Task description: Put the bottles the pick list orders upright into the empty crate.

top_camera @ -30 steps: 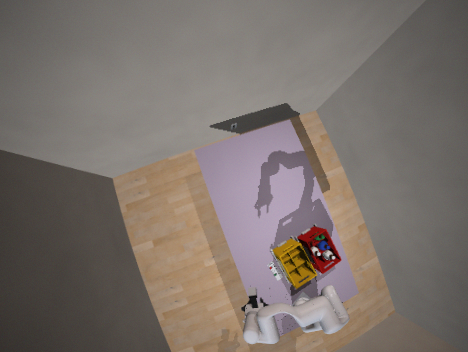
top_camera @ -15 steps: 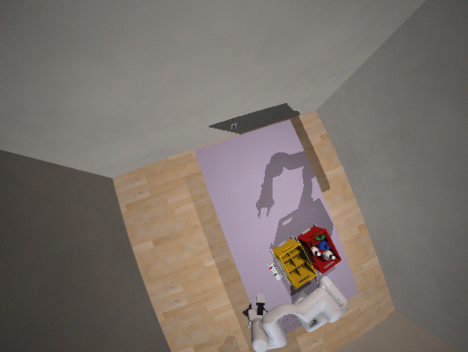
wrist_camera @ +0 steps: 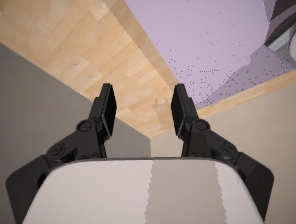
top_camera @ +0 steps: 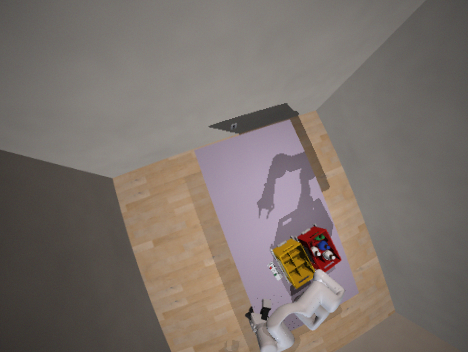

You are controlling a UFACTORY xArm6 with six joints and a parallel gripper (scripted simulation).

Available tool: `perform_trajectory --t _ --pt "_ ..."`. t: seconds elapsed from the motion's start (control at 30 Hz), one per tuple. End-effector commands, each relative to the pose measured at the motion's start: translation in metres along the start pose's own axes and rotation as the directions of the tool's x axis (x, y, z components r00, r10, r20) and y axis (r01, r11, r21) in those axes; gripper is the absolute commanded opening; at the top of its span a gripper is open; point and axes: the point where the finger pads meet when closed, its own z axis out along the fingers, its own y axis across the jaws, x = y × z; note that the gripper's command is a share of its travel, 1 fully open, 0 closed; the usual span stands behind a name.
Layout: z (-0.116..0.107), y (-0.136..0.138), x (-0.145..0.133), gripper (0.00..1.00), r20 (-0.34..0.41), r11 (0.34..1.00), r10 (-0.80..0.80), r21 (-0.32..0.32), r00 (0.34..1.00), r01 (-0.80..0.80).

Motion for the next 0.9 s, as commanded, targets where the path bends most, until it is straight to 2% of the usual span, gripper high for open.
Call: perform_trajectory --t 0.0,0.43,0.6,0.87 --pt "-0.001 0.0 0.0 0.65 -0.009 1.0 0.013 0.015 1.0 -0.013" --pt "-0.001 0.0 0.0 0.65 -0.009 1.0 0.013 0.014 1.0 -0.013" --pt "0.011 0.007 0.02 0.65 -0.012 0.988 -0.153 0.013 0.988 0.153" --pt "0.03 0.018 0.054 0.65 -0.022 0.949 -0.316 0.011 0.949 0.316"
